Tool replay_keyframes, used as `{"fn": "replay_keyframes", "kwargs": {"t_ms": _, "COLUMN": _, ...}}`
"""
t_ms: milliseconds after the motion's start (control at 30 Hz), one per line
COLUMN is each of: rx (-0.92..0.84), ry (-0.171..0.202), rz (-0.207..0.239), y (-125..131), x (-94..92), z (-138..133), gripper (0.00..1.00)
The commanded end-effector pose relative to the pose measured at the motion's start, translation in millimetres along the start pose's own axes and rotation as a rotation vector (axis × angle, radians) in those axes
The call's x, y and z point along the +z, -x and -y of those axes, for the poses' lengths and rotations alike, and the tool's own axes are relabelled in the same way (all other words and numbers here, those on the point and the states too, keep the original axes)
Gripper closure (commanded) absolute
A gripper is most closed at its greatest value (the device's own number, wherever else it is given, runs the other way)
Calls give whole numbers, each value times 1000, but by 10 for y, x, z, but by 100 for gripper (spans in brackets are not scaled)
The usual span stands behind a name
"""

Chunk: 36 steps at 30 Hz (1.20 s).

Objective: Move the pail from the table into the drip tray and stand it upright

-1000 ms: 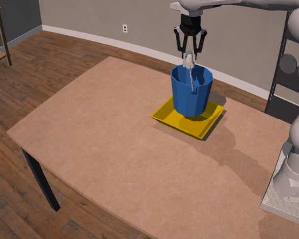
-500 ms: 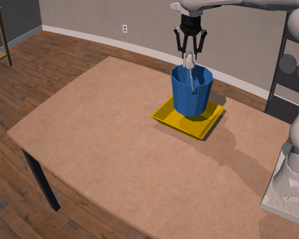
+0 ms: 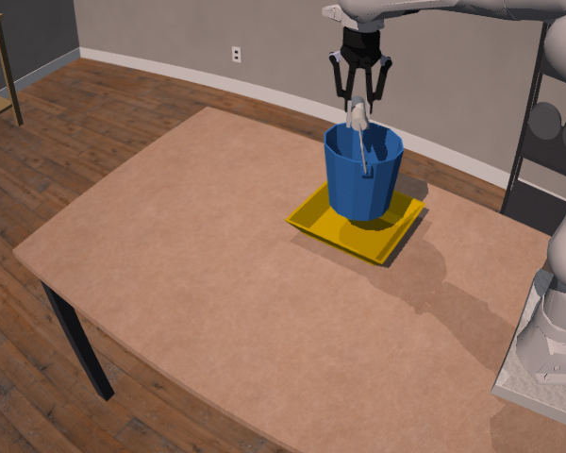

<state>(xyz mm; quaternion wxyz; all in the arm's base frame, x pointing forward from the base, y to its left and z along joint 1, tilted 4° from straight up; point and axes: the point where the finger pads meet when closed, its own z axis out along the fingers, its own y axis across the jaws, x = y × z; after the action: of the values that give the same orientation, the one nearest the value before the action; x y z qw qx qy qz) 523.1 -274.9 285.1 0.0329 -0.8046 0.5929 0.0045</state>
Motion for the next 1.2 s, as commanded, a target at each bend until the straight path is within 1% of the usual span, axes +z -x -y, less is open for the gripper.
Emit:
{"fn": "replay_keyframes", "kwargs": {"t_ms": 0, "rx": -6, "ry": -5, "rz": -14, "y": -42, "x": -44, "z": 1, "gripper": 100}}
{"fn": "replay_keyframes", "kwargs": {"t_ms": 700, "rx": -6, "ry": -5, "rz": -14, "y": -51, "x": 60, "z": -4, "gripper": 100}}
{"fn": "replay_keyframes", "kwargs": {"t_ms": 1167, "rx": -6, "ry": -5, "rz": -14, "y": -63, "x": 198, "z": -11, "gripper": 100}}
